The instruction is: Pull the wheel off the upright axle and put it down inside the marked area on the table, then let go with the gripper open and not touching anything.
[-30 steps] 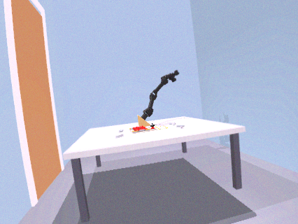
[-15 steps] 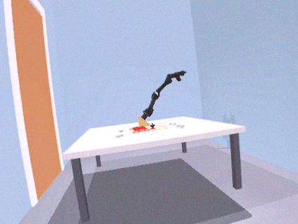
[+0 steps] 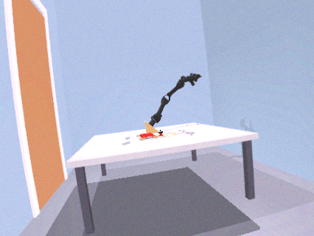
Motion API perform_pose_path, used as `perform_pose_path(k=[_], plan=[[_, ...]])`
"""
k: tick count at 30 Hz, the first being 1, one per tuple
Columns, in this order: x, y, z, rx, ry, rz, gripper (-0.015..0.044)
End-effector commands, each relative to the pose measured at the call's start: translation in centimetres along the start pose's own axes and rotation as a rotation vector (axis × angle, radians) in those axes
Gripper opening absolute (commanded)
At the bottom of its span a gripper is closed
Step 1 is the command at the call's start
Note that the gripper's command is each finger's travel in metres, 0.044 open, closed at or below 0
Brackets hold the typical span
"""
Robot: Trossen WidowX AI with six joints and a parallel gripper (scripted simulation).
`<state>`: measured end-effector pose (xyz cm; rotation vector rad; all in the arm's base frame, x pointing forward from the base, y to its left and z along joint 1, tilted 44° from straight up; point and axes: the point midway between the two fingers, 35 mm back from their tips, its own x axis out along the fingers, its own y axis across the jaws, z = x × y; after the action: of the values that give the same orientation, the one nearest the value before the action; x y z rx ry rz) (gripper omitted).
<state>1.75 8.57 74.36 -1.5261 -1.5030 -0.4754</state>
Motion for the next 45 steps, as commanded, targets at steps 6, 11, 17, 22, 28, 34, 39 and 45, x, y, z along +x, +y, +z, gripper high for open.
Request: perform_pose_path(k=[6,11,17,22,28,34,39,45], plan=[[0.4,6.5,-1.3,0.078,0.048,0.144,0.03],[0.2,10.8,-2.1,0.087,0.079,0.229,0.03],[-0.4,16.1,-2.8,0.207,0.11,0.352,0.03],[-1.6,20.8,-3.4,0.32,0.151,0.462,0.03],[-3.4,26.3,-3.5,0.453,0.194,0.598,0.03],[-5.9,31.3,-3.5,0.559,0.252,0.729,0.03],[-8.4,35.3,-3.3,0.639,0.309,0.841,0.03],[-11.9,39.8,-2.8,0.772,0.384,0.975,0.03]])
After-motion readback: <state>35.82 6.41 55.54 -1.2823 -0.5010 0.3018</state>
